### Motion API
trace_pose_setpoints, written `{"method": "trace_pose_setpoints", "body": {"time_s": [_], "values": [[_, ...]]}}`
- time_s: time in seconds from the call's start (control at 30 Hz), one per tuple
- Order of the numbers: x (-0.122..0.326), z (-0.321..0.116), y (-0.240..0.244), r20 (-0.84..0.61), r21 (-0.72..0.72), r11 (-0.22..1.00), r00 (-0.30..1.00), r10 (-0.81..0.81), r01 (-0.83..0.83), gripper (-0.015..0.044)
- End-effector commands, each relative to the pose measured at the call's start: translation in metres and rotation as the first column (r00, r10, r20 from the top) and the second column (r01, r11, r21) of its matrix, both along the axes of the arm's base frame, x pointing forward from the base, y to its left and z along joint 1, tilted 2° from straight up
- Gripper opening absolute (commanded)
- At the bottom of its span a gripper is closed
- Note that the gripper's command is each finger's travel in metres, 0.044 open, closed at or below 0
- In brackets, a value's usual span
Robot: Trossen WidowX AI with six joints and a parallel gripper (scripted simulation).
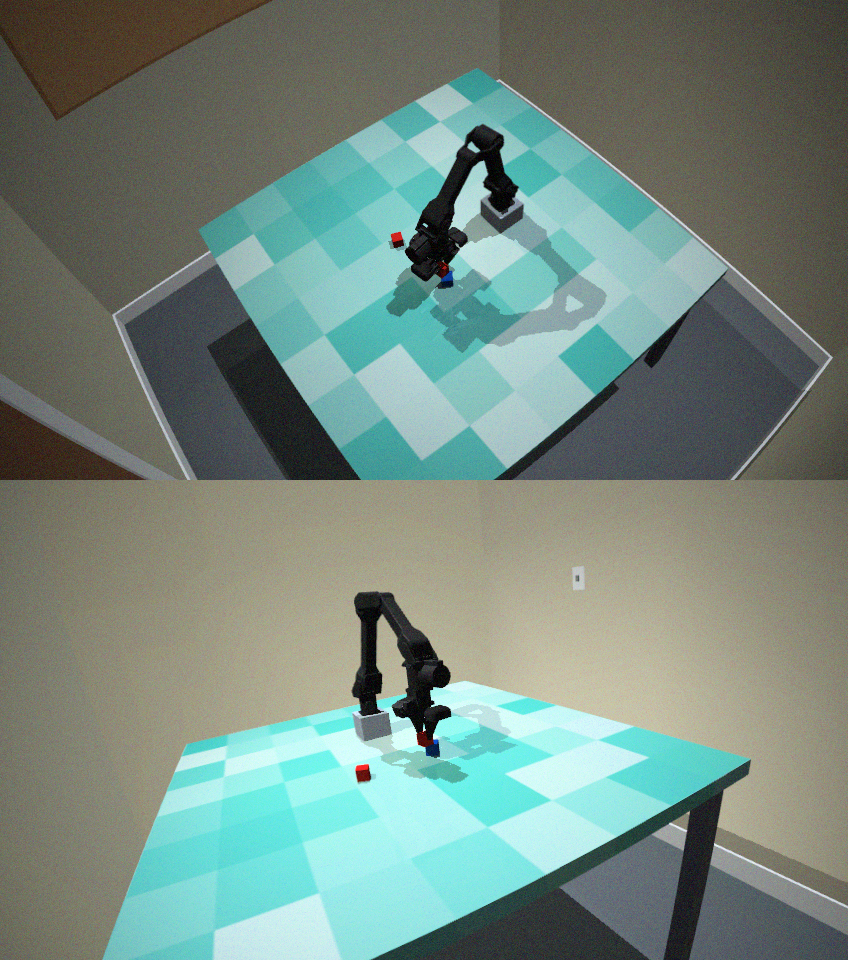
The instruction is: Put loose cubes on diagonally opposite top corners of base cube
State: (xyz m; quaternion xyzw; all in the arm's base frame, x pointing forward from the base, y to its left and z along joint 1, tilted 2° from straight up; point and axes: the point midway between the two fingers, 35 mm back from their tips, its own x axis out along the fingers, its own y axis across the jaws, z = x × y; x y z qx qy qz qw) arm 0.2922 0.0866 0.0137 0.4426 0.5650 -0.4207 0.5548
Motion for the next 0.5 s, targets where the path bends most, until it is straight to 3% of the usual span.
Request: {"method": "trace_pose_setpoints", "body": {"time_s": [0.0,0.47], "values": [[0.000,0.007,0.000,0.001,0.001,1.000,1.000,0.000,0.000,0.0205],[0.000,0.029,-0.001,0.002,0.000,1.000,1.000,0.000,0.000,0.0205]]}}
